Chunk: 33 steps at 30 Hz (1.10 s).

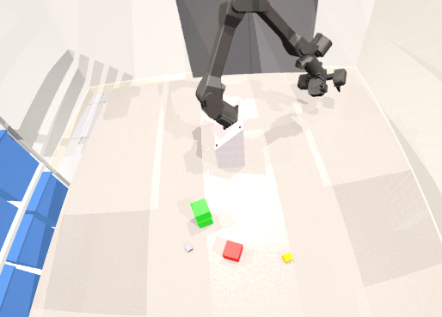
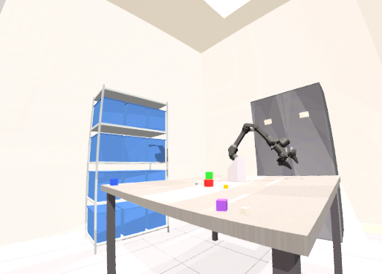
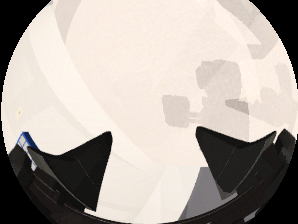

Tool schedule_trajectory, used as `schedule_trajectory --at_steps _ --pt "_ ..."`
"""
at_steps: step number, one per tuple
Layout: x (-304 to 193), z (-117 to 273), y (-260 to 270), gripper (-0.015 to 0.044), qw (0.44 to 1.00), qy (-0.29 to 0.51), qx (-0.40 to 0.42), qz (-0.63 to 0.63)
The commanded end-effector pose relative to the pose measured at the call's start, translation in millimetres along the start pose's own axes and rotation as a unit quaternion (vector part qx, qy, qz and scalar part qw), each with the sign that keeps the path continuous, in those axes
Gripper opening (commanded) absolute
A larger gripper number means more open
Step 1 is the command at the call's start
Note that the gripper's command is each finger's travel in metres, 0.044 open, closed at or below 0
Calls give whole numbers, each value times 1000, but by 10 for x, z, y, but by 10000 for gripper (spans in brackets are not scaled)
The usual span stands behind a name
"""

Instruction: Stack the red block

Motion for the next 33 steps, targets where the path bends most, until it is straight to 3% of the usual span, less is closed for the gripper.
schedule_trajectory --at_steps 1,15,30,33 --pt "3 2 6 426 1000 0 0 0" --pt "574 396 790 440 1000 -16 23 7" --pt "1756 950 1461 440 996 -80 29 8" --pt "1945 1064 1482 440 997 -64 27 -21"
Point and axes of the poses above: the point midway between the two fingers, 35 mm back from their tips, its own z axis back along the fingers, its own y axis across the jaws, x = y × z, the point moved 1 cm from there along z, back along the fingers, and after that the axes turned 6 degrees about z, right-handed, at the moved point
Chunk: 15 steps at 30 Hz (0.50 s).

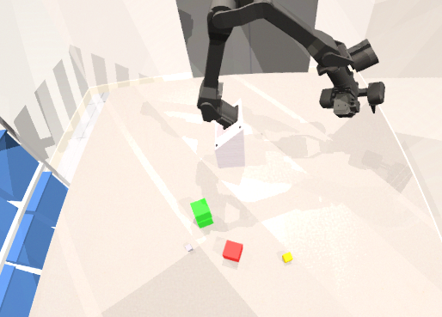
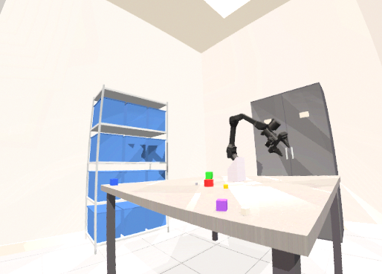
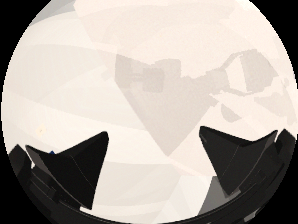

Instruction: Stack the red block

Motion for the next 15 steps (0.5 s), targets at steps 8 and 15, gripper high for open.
schedule_trajectory --at_steps 8,15 --pt "834 226 170 440 999 -30 -14 -8" --pt "1581 405 193 440 997 -70 -40 8"
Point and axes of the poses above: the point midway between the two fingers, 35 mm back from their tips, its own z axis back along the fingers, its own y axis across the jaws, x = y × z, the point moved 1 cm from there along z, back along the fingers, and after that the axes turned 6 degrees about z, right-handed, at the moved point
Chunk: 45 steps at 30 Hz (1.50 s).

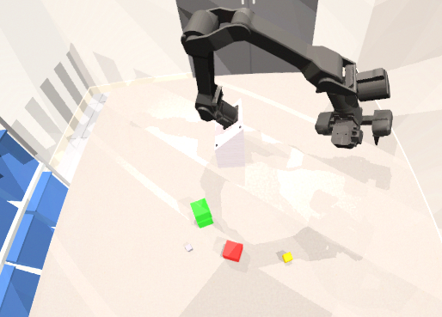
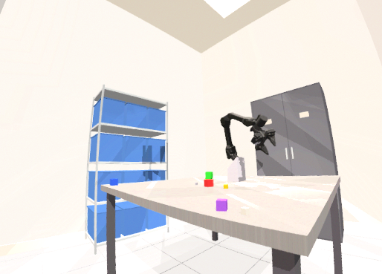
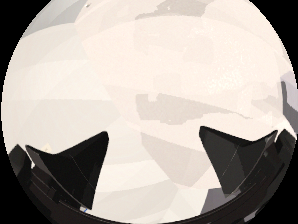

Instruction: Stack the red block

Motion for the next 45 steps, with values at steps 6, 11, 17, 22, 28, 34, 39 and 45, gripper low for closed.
schedule_trajectory --at_steps 6,11,17,22,28,34,39,45 --pt "992 142 -130 440 998 -45 -45 22" --pt "1524 222 -325 440 994 -62 -81 37" --pt "2123 331 -663 440 987 -71 -130 57" --pt "2575 435 -1026 440 979 -70 -175 74" --pt "2940 549 -1441 440 969 -54 -218 106" --pt "3301 702 -1981 440 955 -36 -272 116" --pt "3356 736 -2099 440 951 -31 -283 117" --pt "3365 657 -2147 440 952 -31 -283 117"
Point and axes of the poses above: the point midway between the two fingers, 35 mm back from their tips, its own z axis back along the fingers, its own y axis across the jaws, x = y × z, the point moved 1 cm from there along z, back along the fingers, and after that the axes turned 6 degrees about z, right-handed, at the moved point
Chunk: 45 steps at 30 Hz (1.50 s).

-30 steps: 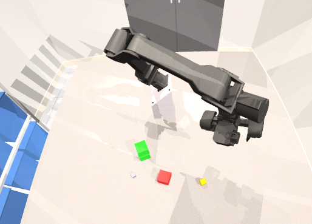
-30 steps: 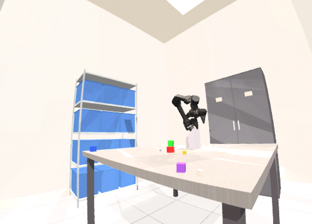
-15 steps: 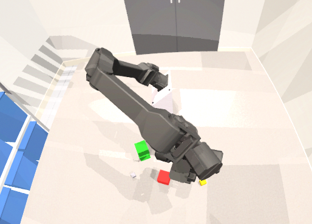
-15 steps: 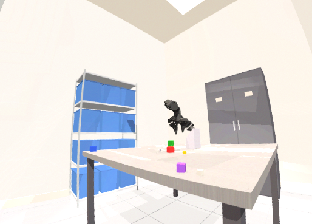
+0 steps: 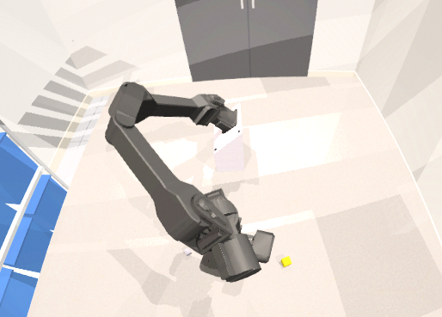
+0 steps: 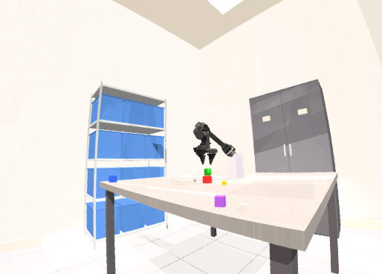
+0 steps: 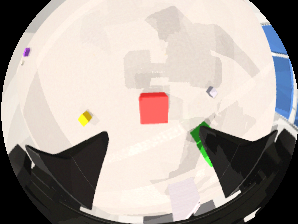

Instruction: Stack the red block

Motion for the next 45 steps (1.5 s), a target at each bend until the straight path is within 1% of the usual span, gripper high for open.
schedule_trajectory --at_steps 1,5,7,16,45 --pt "7 -139 -23 440 1000 1 -3 2" --pt "1 -460 -29 440 1000 1 -4 2" --pt "-14 -551 -44 440 1000 1 -5 2" --pt "-31 -614 -37 440 1000 1 -5 2" --pt "-34 -1087 -50 440 1000 1 -6 2"
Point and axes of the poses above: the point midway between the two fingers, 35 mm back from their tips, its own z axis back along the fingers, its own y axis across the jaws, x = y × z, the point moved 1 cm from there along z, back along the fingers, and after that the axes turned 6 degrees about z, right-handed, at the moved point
